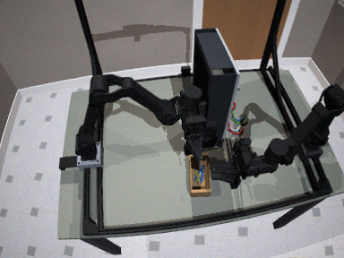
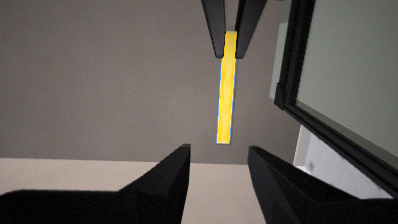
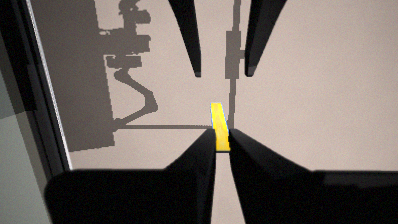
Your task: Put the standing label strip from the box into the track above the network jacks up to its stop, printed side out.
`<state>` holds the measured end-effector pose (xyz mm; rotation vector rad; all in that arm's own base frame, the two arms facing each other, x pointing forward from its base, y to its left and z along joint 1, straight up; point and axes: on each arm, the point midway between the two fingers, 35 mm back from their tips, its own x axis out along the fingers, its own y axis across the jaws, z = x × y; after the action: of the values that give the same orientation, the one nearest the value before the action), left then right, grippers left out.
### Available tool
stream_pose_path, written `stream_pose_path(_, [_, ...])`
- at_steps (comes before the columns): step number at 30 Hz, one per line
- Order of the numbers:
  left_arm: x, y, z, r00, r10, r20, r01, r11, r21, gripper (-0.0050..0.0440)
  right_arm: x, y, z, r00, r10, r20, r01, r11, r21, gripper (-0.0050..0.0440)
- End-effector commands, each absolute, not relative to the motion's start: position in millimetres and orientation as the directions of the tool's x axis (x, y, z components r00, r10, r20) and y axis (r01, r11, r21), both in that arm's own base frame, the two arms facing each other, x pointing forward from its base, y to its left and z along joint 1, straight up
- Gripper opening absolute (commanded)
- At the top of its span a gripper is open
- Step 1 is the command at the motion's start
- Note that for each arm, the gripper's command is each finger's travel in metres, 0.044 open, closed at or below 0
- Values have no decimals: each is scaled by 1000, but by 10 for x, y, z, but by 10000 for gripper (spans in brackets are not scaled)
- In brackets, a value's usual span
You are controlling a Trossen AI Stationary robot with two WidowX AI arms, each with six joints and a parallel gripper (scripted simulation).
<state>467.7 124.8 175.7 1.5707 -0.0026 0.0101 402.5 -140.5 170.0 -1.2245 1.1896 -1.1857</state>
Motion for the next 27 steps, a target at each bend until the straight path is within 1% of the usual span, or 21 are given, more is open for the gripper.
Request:
stream_pose_path(1, [4767,1244,1852,1000,4,28,-28,-11,1000,160,4041,-1403,1796,25,-1000,0,26,1,-1000,-50])
stream_pose_path(18, [5008,1233,1861,1000,4,30,-30,-11,999,160,4041,-1403,1796,25,-1000,0,26,1,-1000,-50])
stream_pose_path(27, [5019,1232,1861,1000,4,30,-30,-11,999,160,4041,-1403,1796,25,-1000,0,26,1,-1000,-50])
